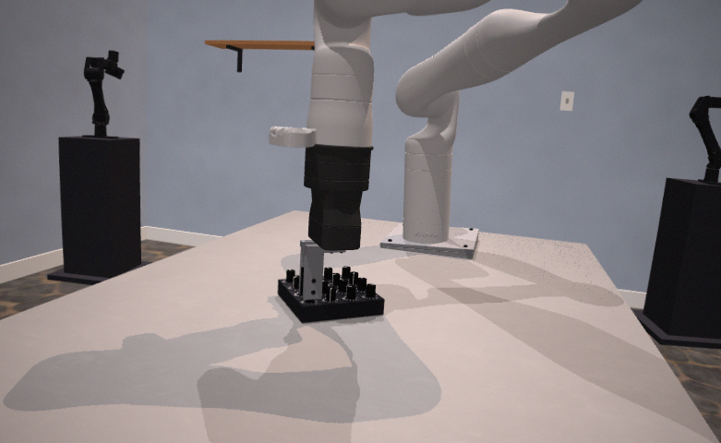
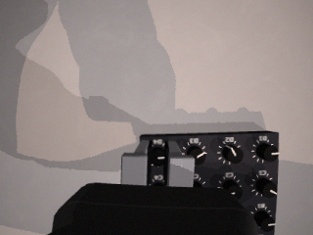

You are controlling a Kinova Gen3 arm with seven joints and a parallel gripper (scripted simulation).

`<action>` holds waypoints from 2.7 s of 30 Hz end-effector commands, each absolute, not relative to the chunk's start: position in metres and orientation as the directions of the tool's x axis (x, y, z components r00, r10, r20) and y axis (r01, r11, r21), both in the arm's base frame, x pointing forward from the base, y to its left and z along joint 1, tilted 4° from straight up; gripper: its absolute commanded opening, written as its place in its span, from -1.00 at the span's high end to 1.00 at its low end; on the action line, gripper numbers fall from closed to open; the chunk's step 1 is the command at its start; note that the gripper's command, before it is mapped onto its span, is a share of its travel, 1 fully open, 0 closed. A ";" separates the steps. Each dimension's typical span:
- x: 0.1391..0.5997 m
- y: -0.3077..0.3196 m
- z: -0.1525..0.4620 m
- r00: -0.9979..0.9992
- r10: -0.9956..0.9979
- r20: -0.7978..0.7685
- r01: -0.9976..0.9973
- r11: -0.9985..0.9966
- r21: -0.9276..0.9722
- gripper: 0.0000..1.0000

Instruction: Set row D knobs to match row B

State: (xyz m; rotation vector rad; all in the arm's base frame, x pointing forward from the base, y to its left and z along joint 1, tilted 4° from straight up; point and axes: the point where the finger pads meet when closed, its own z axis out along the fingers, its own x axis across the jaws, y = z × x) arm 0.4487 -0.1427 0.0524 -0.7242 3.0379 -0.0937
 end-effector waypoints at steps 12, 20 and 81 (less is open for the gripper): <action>0.449 -0.143 0.053 -0.860 -0.511 -0.001 -0.510 0.858 -0.063 0.40; 0.449 -0.143 0.053 -0.846 -0.533 0.001 -0.532 0.844 -0.063 0.40; 0.449 -0.142 0.066 -0.839 -0.544 0.001 -0.543 0.838 -0.063 0.07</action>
